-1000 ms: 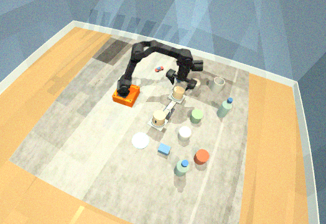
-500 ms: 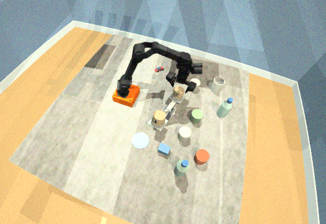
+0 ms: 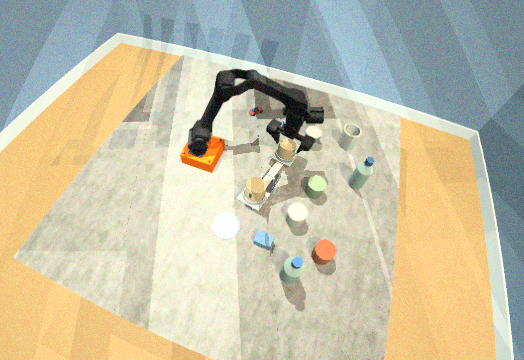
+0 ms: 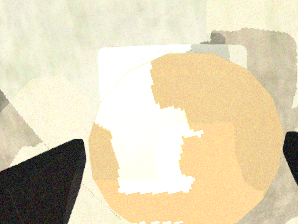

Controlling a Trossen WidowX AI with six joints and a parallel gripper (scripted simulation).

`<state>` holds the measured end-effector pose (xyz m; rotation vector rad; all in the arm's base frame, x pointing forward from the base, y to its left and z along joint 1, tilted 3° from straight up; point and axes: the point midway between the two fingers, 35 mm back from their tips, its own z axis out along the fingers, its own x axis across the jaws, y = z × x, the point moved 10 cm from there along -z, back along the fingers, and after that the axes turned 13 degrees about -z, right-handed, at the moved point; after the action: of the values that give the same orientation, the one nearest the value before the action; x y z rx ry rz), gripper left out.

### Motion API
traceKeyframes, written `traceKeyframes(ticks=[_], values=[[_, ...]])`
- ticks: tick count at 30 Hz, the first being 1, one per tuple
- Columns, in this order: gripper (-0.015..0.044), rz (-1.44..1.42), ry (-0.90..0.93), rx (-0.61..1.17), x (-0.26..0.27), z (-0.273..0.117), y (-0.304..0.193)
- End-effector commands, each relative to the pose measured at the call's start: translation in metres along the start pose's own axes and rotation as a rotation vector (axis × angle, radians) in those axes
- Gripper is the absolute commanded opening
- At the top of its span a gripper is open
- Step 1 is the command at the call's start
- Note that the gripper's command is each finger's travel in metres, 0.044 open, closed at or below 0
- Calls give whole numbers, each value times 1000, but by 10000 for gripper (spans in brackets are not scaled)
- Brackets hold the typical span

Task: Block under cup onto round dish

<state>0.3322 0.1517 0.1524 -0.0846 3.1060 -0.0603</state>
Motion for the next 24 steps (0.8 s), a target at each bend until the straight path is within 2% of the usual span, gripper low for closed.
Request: traceKeyframes(ticks=[1, 15, 19, 24], values=[[440, -6, 4, -3, 0, 8, 0], [440, -6, 5, -3, 2, 28, 0], [335, -6, 5, -3, 2, 28, 0], [302, -6, 5, -3, 2, 28, 0]])
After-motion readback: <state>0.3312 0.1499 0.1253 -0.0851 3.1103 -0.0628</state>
